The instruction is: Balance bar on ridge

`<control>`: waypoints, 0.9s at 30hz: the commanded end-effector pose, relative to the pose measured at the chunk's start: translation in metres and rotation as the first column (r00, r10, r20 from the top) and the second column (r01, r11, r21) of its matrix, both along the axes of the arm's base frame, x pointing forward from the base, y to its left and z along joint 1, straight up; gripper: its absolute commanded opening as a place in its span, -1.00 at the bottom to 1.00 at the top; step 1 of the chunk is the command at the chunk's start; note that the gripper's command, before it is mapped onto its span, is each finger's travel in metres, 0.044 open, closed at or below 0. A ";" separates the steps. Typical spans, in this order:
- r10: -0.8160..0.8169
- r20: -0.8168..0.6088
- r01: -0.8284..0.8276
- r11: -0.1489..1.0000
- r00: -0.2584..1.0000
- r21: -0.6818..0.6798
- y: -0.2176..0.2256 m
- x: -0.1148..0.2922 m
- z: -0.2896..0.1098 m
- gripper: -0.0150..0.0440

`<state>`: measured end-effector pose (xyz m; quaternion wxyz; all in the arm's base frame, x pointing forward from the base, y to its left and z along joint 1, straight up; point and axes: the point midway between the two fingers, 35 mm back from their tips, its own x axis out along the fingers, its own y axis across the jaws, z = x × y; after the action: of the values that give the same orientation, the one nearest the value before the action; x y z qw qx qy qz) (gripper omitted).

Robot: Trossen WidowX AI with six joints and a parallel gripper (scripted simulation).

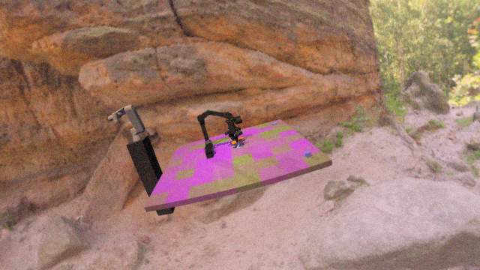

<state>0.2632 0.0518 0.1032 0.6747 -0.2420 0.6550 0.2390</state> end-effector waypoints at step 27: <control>0.003 -0.001 -0.003 1.000 1.000 0.000 0.000 0.000 -0.003 -0.49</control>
<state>0.2631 0.0518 0.1015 0.6750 -0.2419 0.6547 0.2392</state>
